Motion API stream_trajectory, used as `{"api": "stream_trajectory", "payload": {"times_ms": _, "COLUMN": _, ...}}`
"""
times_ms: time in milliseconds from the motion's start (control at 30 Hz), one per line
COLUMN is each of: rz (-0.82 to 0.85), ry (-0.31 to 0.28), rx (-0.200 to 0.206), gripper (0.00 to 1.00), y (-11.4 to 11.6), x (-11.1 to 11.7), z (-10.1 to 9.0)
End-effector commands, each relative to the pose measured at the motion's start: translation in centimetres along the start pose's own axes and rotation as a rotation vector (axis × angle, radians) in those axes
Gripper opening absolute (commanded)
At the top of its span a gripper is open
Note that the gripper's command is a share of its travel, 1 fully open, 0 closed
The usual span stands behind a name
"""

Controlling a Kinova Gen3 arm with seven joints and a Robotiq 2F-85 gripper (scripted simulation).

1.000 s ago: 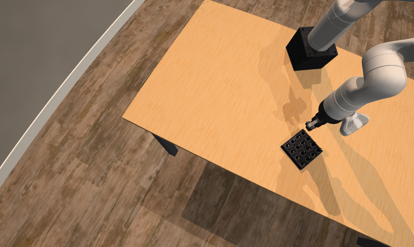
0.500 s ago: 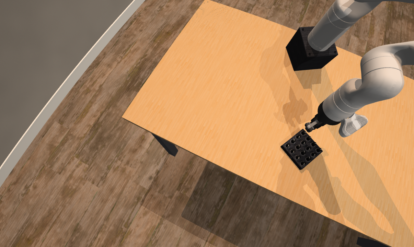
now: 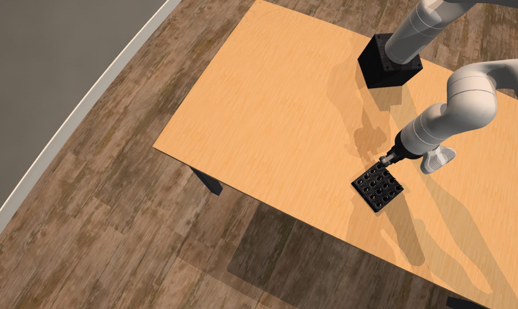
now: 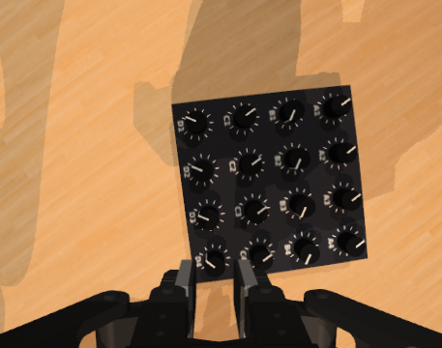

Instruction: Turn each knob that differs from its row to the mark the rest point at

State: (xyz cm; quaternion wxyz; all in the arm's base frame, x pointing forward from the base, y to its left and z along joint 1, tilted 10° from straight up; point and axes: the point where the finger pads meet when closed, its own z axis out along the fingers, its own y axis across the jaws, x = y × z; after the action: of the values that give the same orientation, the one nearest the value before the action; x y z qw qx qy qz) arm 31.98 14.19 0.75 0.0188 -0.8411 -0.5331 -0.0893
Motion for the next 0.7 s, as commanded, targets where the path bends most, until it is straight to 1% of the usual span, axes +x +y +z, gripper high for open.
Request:
{"api": "stream_trajectory", "payload": {"times_ms": 0, "rz": 0.002, "ry": -0.007, "rx": 0.001, "gripper": 0.19, "y": 0.0, "x": -0.3, "z": 0.4}}
{"api": "stream_trajectory", "payload": {"times_ms": 267, "rz": 0.002, "ry": -0.007, "rx": 0.001, "gripper": 0.19, "y": 0.0, "x": -0.2, "z": 1.4}}
{"api": "stream_trajectory", "payload": {"times_ms": 667, "rz": 0.002, "ry": -0.007, "rx": 0.001, "gripper": 0.19, "y": 0.1, "x": -0.2, "z": 2.0}}
